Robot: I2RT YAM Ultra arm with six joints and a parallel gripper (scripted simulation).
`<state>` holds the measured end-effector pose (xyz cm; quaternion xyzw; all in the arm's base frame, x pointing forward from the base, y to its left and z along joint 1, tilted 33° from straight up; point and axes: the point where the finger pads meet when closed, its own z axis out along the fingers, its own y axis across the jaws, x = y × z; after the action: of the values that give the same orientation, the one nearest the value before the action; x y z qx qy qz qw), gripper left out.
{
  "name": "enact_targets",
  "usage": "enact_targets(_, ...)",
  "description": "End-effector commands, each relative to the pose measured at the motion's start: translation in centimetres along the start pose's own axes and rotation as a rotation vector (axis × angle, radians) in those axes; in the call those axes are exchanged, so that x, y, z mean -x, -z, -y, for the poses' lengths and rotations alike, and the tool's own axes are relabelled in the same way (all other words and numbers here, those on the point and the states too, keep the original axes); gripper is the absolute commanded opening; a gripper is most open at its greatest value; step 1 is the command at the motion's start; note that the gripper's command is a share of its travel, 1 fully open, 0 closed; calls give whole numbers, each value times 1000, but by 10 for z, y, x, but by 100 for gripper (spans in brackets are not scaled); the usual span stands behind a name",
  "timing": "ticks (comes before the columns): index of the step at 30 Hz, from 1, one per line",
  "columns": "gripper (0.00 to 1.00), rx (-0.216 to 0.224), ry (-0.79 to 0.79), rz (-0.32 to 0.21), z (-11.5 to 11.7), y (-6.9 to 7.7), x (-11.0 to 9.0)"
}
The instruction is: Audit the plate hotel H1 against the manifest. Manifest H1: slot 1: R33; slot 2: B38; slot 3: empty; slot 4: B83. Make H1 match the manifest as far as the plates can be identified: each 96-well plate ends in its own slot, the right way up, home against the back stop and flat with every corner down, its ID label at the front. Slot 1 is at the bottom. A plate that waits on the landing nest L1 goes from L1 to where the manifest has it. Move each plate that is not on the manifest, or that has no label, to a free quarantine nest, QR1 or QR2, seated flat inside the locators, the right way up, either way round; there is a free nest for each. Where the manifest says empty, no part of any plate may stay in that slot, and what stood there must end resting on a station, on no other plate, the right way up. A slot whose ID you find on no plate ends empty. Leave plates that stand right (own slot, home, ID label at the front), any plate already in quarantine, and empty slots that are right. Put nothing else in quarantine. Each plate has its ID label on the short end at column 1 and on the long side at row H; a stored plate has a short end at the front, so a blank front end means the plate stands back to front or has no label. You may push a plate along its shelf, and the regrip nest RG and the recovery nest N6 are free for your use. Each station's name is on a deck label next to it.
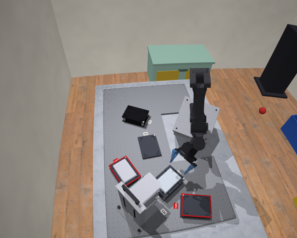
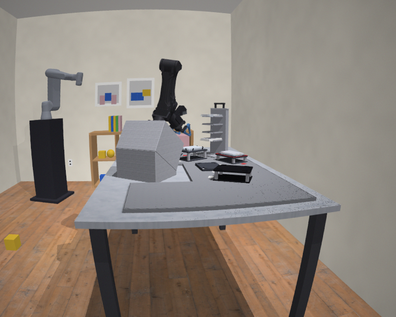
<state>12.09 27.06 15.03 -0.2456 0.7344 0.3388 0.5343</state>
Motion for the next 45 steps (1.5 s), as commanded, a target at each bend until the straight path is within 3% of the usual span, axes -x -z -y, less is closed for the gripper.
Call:
enact_targets(1, 100, -10, -1, -1, -2, 5, 10)
enact_targets(34, 100, -10, -5, -4, 0, 63, 67)
enact_targets(41, 100, -10, -6, -5, 0, 68, 72)
enact_targets(42, 100, -17, 50, -35, -4, 63, 67)
enact_targets(45, 100, 5, 106, -64, -12, 60, 69)
